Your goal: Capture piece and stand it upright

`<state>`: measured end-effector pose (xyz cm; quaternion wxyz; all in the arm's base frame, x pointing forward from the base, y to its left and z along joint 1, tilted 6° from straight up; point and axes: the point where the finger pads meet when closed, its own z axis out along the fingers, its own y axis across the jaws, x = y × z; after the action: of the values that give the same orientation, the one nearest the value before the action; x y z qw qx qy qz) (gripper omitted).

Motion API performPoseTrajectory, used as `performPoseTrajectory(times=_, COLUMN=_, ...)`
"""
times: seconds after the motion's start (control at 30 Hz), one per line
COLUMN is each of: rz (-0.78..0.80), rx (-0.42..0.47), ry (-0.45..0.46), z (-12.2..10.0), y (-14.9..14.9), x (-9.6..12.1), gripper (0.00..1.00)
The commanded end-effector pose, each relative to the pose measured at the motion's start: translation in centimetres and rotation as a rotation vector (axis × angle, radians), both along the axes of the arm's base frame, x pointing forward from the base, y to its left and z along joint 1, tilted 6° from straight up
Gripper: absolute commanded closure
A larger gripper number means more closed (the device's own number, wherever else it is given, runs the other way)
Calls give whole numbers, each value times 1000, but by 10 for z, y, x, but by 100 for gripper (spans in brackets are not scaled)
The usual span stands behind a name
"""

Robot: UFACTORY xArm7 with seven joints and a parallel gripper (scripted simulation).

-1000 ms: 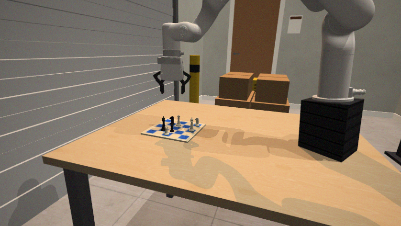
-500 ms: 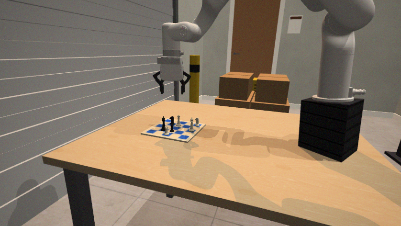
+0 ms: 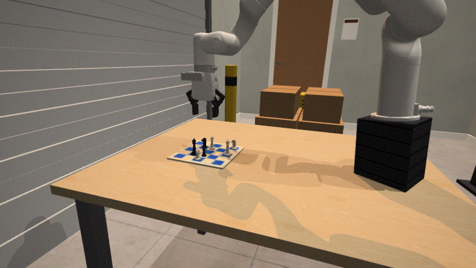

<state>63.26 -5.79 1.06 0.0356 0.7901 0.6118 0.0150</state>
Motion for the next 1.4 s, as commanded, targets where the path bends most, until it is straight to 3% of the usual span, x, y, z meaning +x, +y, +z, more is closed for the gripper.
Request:
performPoseTrajectory(times=0.0, rz=-180, rx=0, ry=-11, z=-6, y=0, x=2, gripper=0)
performPoseTrajectory(times=0.03, rz=-325, rx=12, ry=-17, z=-8, y=-1, x=3, gripper=0)
performPoseTrajectory(times=0.5, rz=-948, rx=64, ry=-57, z=-21, y=-2, x=7, gripper=0)
performPoseTrajectory(times=0.57, rz=-948, rx=64, ry=-57, z=-21, y=-2, x=7, gripper=0)
performPoseTrajectory(times=0.6, rz=-1089, rx=63, ry=-66, z=-21, y=-2, x=7, gripper=61)
performPoseTrajectory(times=1.37, rz=-1128, rx=60, ry=-68, z=-21, y=-2, x=7, gripper=61)
